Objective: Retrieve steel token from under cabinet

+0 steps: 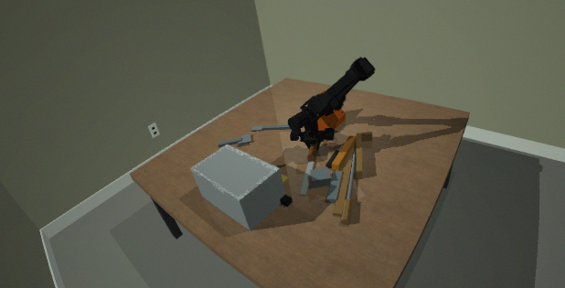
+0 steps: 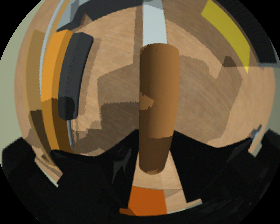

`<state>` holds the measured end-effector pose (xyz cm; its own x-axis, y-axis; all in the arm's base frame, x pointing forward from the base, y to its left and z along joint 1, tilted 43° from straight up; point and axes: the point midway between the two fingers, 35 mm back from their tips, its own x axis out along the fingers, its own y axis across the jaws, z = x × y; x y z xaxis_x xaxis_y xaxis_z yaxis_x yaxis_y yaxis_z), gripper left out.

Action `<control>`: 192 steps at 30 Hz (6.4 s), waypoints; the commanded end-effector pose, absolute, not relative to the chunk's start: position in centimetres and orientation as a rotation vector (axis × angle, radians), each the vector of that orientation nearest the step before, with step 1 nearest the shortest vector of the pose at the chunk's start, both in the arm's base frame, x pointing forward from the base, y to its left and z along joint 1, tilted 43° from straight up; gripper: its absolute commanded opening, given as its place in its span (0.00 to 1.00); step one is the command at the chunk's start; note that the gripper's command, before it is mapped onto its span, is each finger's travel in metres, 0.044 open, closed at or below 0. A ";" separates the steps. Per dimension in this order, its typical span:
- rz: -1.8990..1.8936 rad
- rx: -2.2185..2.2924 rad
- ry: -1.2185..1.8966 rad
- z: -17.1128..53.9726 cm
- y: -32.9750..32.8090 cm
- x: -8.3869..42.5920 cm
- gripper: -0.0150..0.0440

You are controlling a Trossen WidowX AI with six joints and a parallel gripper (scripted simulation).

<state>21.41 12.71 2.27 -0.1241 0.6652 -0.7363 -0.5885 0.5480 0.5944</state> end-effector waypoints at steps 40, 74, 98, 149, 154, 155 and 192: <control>1.067 0.090 1.314 2.0 12.8 21.4 0.39; 1.085 0.071 1.300 1.0 11.6 22.4 0.25; 1.096 0.058 1.290 -0.5 10.1 23.5 0.25; 1.098 0.052 1.287 -4.1 6.4 25.1 0.25; 1.097 0.052 1.287 -4.4 6.0 25.2 0.25; 1.097 0.051 1.287 -4.5 5.9 25.2 0.25; 1.095 0.049 1.288 -7.5 2.4 24.6 0.25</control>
<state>24.53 2.88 -7.38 -0.1273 0.6674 -0.7337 -0.6177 0.5254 0.5851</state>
